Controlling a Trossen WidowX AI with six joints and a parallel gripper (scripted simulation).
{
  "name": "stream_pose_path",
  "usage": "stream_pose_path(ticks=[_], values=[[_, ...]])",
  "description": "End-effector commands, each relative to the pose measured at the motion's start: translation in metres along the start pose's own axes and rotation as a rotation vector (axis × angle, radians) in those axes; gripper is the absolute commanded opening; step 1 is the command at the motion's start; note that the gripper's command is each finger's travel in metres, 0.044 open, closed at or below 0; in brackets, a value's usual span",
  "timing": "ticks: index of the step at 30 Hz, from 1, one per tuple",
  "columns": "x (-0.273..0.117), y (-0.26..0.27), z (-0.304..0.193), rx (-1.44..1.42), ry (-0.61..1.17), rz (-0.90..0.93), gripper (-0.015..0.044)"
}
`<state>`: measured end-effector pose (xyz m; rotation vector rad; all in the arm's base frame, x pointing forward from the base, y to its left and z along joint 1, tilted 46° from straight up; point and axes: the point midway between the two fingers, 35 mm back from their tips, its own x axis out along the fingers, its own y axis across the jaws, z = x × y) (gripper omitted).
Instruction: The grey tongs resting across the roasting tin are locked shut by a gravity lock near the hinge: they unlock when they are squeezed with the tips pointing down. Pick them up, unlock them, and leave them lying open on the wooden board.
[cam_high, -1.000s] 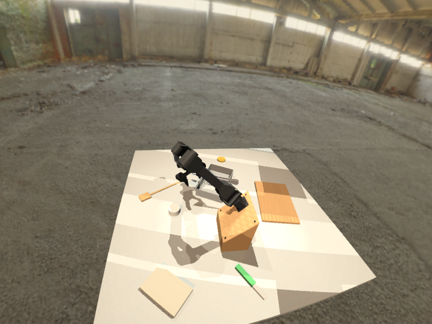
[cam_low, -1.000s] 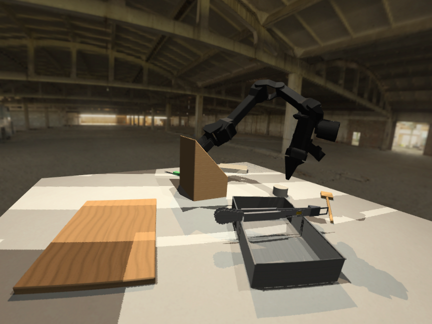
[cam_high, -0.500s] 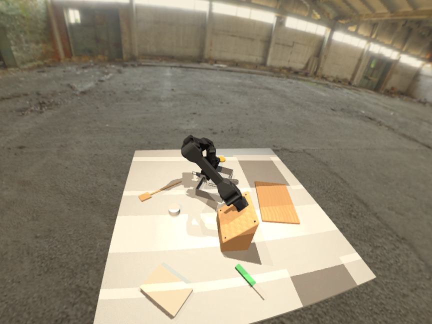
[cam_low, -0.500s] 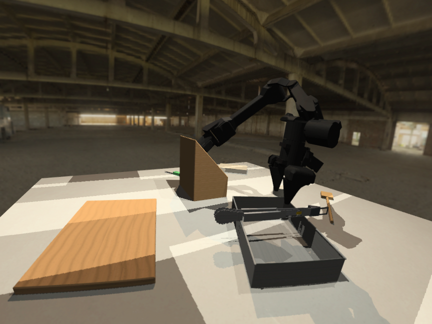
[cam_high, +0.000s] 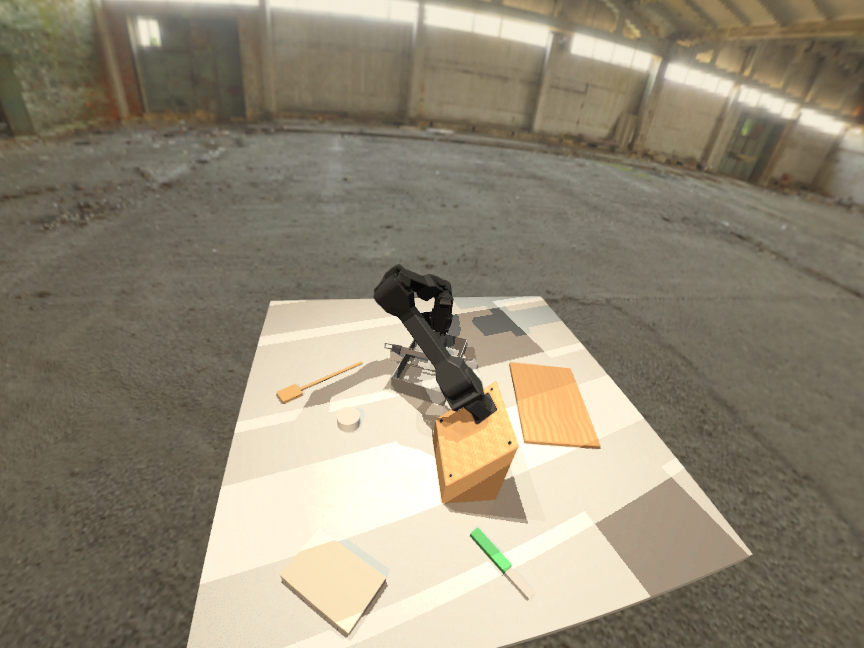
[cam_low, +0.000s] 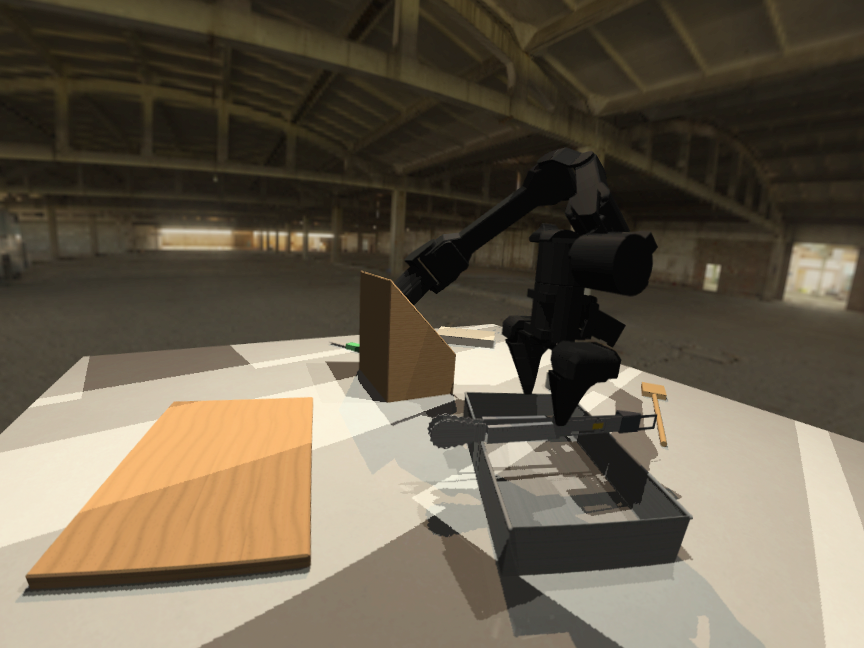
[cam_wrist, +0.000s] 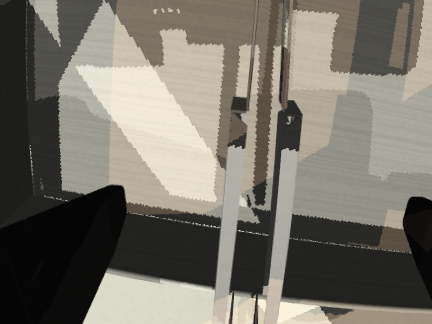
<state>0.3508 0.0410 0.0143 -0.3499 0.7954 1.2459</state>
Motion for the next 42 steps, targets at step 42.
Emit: stream_pose_path(ticks=[42], values=[[0.06,-0.004,0.002,-0.008,-0.006,0.001,0.044]])
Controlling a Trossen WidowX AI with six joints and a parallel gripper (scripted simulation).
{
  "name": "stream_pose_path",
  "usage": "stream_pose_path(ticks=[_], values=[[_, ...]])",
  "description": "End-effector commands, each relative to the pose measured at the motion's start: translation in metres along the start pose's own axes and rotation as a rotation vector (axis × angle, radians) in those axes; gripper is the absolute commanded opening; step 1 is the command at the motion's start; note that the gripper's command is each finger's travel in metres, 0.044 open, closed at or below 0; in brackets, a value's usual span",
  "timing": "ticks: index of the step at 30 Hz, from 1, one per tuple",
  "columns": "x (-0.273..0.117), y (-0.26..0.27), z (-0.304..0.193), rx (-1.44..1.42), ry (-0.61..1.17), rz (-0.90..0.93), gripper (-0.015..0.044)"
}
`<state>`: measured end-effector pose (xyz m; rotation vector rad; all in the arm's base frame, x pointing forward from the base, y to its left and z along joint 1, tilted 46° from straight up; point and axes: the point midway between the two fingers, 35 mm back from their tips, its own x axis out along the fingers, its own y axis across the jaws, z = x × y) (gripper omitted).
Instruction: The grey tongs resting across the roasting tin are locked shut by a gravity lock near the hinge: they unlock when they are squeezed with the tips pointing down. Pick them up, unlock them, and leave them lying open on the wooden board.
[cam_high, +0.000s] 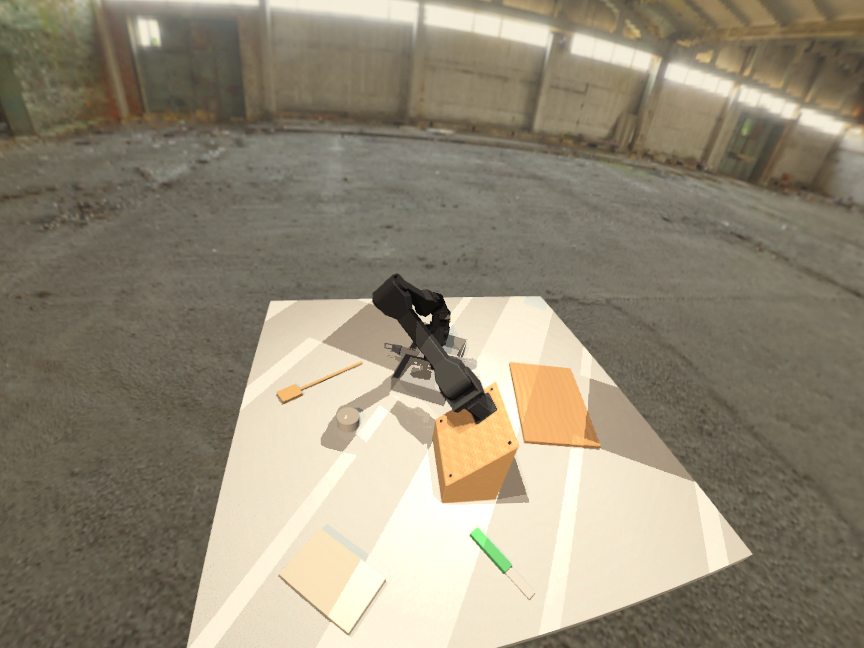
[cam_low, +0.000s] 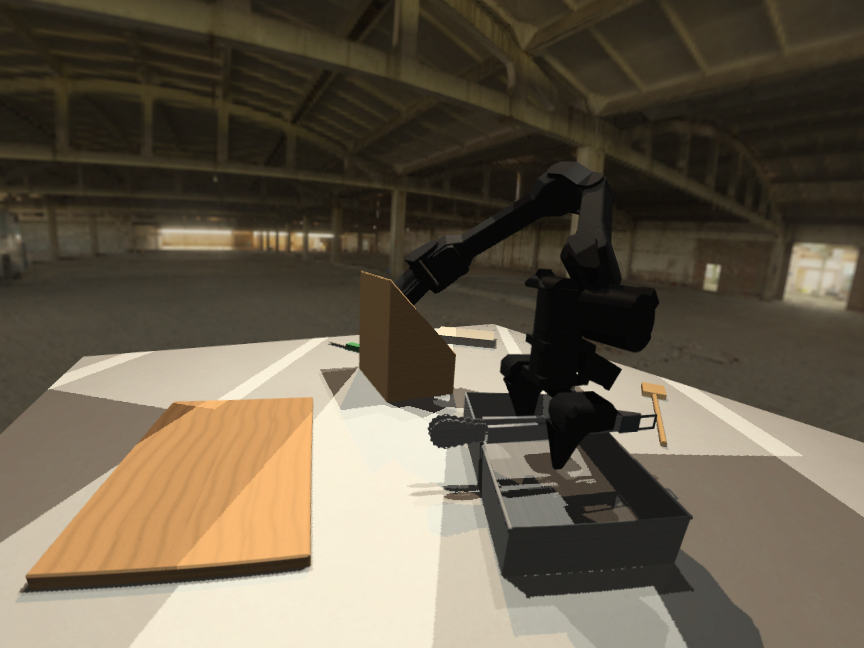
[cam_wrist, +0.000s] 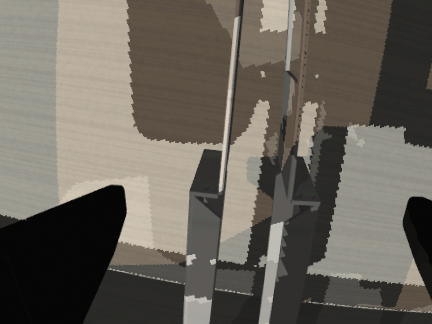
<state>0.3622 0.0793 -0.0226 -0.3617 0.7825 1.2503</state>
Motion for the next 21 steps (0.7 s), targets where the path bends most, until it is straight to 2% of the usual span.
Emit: stream_pose_path(ticks=[1,8,19,21], values=[[0.0074,0.0019,-0.0004,0.008,-0.003,0.004,0.044],[0.0161,0.0029,-0.0002,0.008,-0.005,0.005,0.044],[0.0125,0.0014,0.0003,0.0,-0.002,0.002,0.0151],[0.0125,0.0014,0.0003,0.0,-0.002,0.002,0.0138]])
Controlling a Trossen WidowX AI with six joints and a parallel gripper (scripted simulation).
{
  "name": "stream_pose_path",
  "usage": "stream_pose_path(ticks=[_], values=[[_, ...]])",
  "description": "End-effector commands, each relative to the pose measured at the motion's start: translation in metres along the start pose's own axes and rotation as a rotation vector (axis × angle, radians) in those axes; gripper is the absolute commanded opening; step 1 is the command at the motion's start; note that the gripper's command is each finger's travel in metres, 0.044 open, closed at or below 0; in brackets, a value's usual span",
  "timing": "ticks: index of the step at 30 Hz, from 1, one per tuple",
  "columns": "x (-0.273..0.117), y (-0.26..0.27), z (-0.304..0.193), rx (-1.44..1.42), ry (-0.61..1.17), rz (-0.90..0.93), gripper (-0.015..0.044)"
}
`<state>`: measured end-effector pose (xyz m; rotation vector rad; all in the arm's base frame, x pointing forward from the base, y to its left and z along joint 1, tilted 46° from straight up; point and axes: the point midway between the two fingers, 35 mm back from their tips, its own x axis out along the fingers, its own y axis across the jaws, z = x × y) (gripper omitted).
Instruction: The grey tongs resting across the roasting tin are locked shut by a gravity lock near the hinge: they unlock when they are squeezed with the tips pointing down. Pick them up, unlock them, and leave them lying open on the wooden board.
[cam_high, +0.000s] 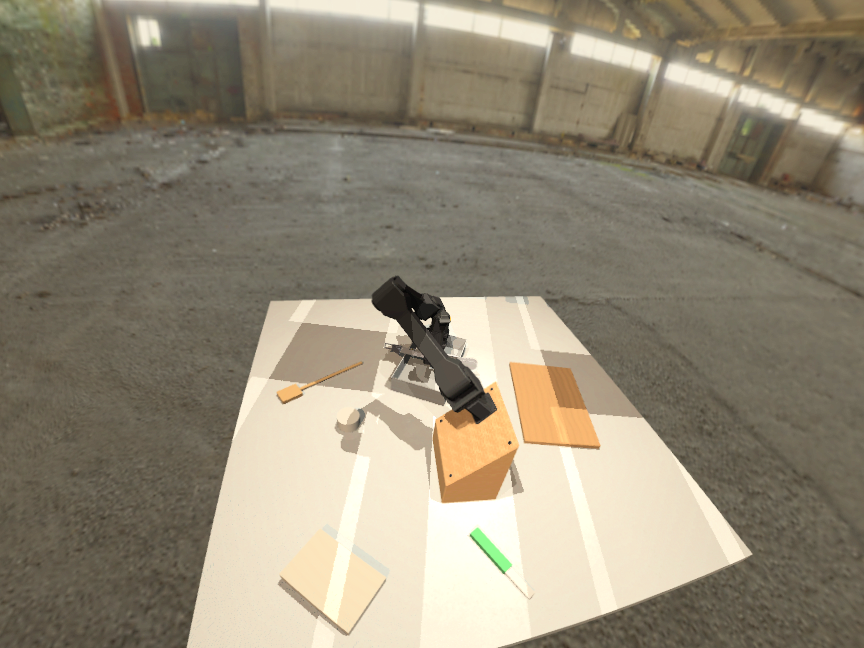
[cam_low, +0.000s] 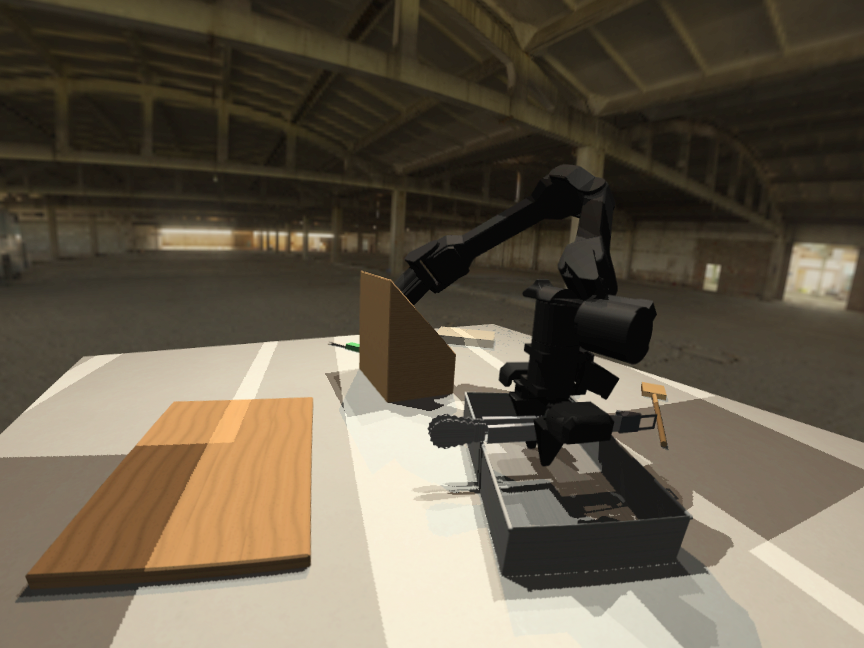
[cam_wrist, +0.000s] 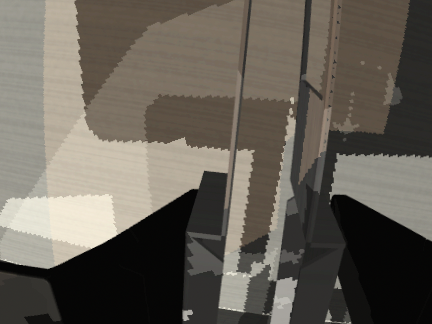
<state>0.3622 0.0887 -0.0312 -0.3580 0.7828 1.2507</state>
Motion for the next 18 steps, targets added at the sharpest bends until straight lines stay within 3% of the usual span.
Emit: stream_pose_path(ticks=[1,17,18], values=[[-0.0002,-0.0001,0.0002,-0.002,0.0,0.0,0.0131],[-0.0002,-0.0001,0.0002,-0.002,0.0,0.0,0.0025],[-0.0002,-0.0001,0.0002,-0.002,0.0,0.0,-0.0002]])
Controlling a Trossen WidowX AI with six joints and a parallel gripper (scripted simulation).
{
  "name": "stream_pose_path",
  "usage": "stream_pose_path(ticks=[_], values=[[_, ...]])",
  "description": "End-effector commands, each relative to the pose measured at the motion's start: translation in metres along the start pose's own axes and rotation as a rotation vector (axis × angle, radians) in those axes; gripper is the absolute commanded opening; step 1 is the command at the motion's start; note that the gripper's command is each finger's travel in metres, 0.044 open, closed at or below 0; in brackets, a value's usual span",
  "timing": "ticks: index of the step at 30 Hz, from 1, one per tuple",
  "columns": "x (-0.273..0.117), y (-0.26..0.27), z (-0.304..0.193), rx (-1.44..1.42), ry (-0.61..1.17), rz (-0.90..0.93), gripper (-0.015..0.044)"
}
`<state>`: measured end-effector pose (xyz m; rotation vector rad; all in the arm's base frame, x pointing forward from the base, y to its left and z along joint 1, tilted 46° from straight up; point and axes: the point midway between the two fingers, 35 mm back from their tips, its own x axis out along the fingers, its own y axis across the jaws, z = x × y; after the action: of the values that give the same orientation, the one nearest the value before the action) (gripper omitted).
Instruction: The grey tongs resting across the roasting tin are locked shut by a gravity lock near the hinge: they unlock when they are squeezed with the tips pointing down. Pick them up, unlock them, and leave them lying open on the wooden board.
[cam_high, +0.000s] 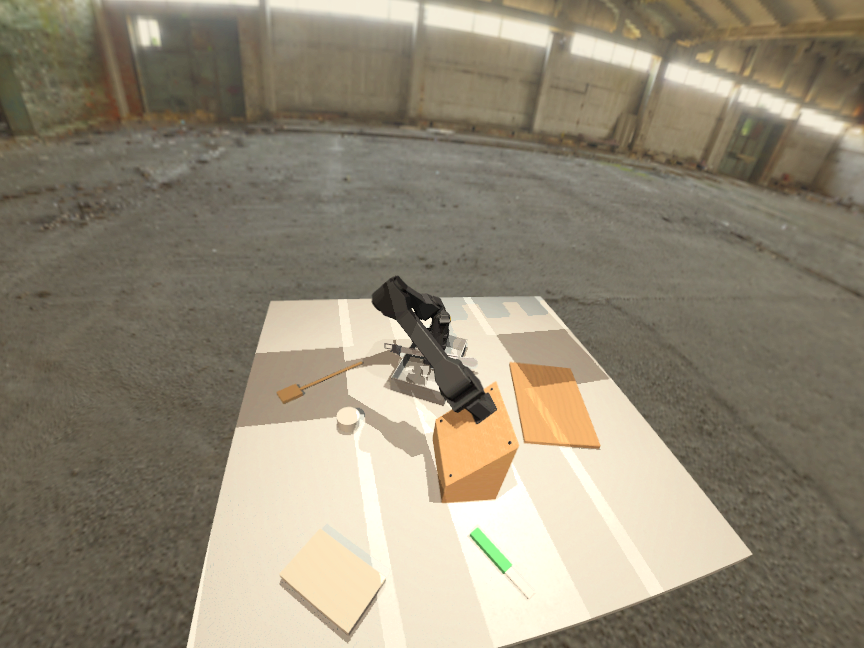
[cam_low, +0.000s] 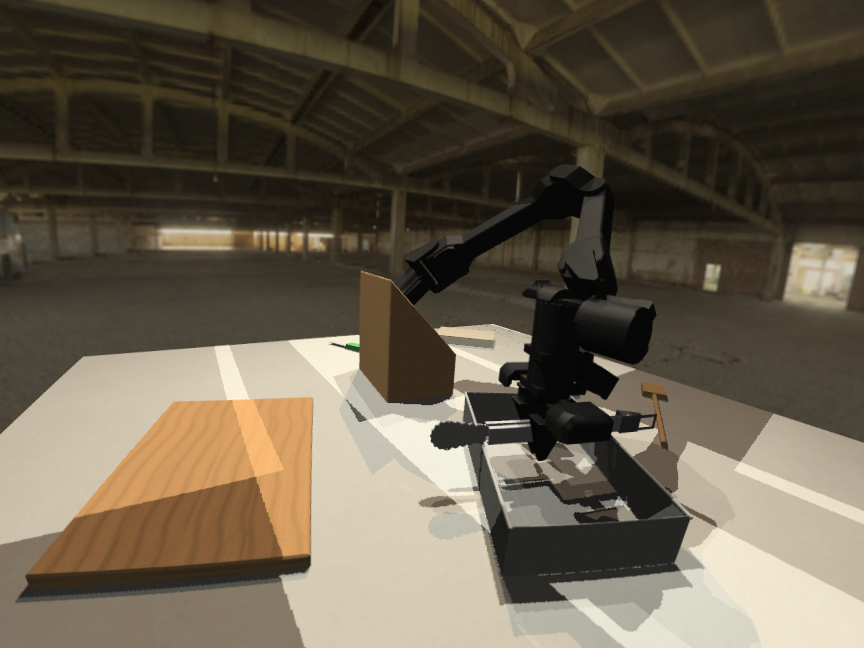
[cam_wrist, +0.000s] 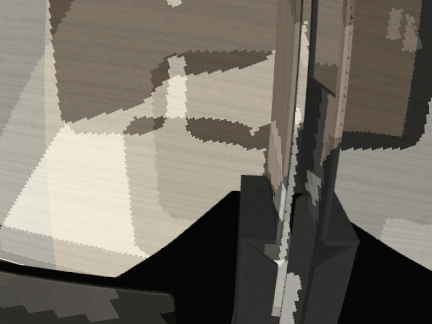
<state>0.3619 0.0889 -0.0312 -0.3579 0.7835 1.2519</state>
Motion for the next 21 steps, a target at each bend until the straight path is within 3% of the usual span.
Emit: stream_pose_path(ticks=[1,6,15,21], values=[[0.0,0.0,0.0,-0.002,0.0,-0.001,-0.0028],[-0.008,-0.002,0.0,-0.002,0.002,-0.002,-0.015],[-0.124,-0.002,-0.001,0.005,0.004,0.0,-0.015],[-0.127,-0.001,-0.001,0.005,0.003,0.0,-0.015]])
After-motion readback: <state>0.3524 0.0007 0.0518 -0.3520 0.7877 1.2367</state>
